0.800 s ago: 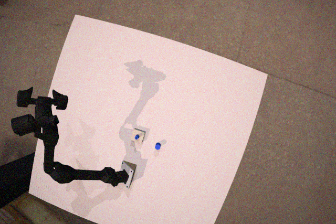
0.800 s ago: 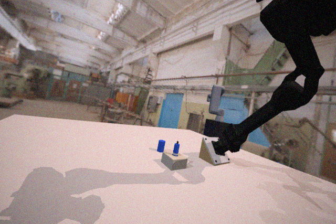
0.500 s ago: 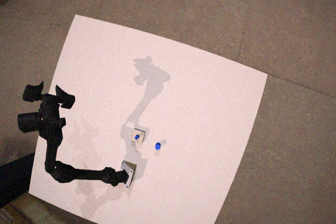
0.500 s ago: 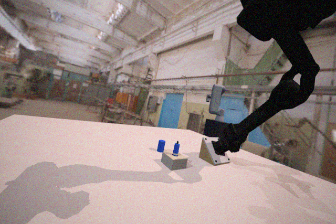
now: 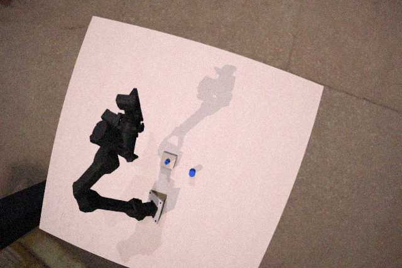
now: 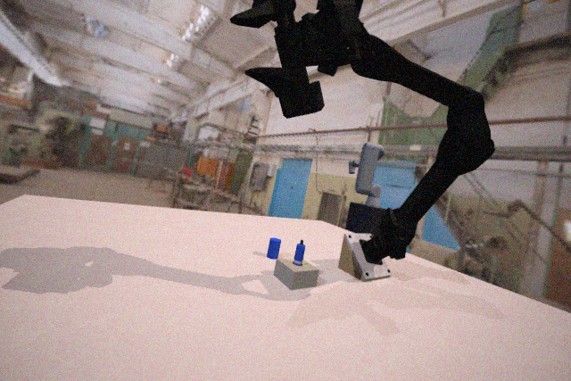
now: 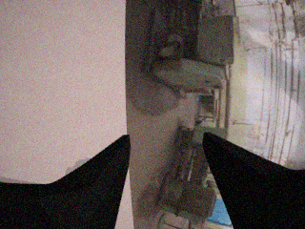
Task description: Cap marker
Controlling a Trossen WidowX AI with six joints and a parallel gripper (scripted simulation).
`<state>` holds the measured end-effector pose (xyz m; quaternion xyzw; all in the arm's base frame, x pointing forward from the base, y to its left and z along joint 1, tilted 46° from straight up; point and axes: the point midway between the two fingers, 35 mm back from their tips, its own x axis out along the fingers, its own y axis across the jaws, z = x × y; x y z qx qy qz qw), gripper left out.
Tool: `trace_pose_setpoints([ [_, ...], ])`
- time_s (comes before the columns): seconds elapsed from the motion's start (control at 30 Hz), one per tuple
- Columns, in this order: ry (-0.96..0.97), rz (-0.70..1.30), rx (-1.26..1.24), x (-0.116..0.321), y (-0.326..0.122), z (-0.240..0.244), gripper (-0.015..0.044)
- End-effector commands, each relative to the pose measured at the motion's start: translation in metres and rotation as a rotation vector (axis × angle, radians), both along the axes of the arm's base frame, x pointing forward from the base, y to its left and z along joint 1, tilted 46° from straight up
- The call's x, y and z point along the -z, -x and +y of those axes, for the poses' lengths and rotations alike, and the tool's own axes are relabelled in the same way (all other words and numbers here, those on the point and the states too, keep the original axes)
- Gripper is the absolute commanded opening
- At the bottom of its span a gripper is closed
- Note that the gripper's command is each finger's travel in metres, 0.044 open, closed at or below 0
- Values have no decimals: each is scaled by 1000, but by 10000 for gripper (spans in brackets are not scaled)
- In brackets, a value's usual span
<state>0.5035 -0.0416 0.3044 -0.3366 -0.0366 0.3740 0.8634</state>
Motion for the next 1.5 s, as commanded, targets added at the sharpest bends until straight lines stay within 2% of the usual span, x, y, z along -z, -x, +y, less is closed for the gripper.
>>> trace_pose_setpoints([
  [0.0,-63,250,112,66,0,-25,254],
  [0.2,-140,628,271,159,25,-58,254],
  [0.47,-241,1179,430,267,103,-83,254],
  [0.63,-300,1561,482,312,173,-82,254],
  [0.8,-346,1899,477,330,236,-73,254],
  [1.07,-348,1912,476,332,241,-72,254],
  [1.2,-348,1912,475,354,245,-50,254],
  [1.47,-349,1912,474,365,248,-39,254],
])
